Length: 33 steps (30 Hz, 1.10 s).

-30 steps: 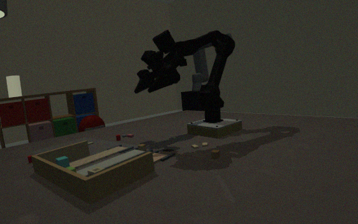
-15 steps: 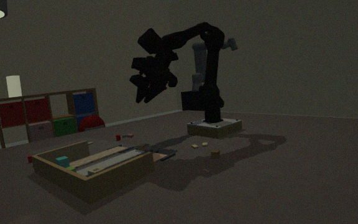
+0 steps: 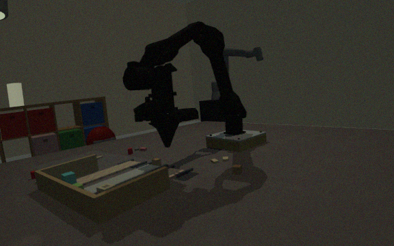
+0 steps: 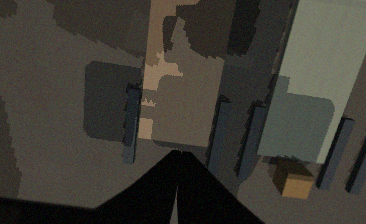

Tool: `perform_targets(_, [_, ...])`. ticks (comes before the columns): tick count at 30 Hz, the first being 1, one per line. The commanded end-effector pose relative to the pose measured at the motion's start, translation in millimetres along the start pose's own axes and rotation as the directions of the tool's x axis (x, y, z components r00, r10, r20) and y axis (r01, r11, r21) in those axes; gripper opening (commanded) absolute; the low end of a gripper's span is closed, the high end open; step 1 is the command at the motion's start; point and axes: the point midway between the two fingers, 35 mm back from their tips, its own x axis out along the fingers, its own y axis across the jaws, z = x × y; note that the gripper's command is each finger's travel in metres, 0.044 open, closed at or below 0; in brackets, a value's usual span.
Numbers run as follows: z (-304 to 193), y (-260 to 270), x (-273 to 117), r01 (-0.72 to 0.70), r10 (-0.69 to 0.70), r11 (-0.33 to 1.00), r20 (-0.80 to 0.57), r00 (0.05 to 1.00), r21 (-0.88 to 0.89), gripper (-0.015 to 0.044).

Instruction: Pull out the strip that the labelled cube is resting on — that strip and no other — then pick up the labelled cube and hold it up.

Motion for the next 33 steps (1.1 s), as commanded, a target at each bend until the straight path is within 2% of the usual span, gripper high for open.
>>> perform_targets(1, [2,1,1,0.005,-0.005,1.000,-0.028,1.000,-0.010,0.0000])
perform_targets(33, [3,2,51,0.005,-0.005,1.000,-0.028,1.000,-0.010,0.0000])
